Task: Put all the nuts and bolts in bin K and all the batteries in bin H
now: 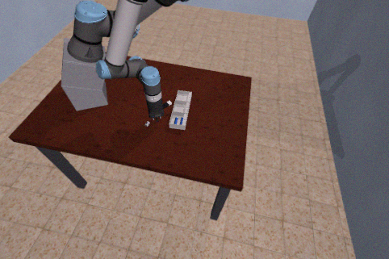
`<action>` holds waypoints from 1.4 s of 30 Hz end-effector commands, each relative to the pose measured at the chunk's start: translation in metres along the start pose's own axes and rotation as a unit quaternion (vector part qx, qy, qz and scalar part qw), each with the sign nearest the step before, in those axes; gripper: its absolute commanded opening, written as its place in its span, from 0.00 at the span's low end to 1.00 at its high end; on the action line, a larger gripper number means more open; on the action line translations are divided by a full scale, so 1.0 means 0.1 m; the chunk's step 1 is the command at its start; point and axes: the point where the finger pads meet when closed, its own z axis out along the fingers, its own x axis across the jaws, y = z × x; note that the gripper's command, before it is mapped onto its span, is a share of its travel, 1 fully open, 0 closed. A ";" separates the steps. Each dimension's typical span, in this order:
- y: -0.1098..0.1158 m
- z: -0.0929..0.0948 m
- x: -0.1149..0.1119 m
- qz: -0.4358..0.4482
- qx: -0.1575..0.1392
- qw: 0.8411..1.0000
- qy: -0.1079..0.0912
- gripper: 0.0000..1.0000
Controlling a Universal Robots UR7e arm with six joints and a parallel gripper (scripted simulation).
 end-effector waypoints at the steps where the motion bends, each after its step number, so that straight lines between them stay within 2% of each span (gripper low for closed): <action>1: 0.01 0.05 0.00 0.000 -0.001 1.000 0.000 0.62; 21: 0.00 0.11 0.00 0.000 -0.001 1.000 0.000 0.62; 22: 0.00 0.11 0.00 0.000 -0.001 1.000 0.000 0.32; 42: 0.00 0.11 0.00 0.000 -0.001 1.000 0.000 0.32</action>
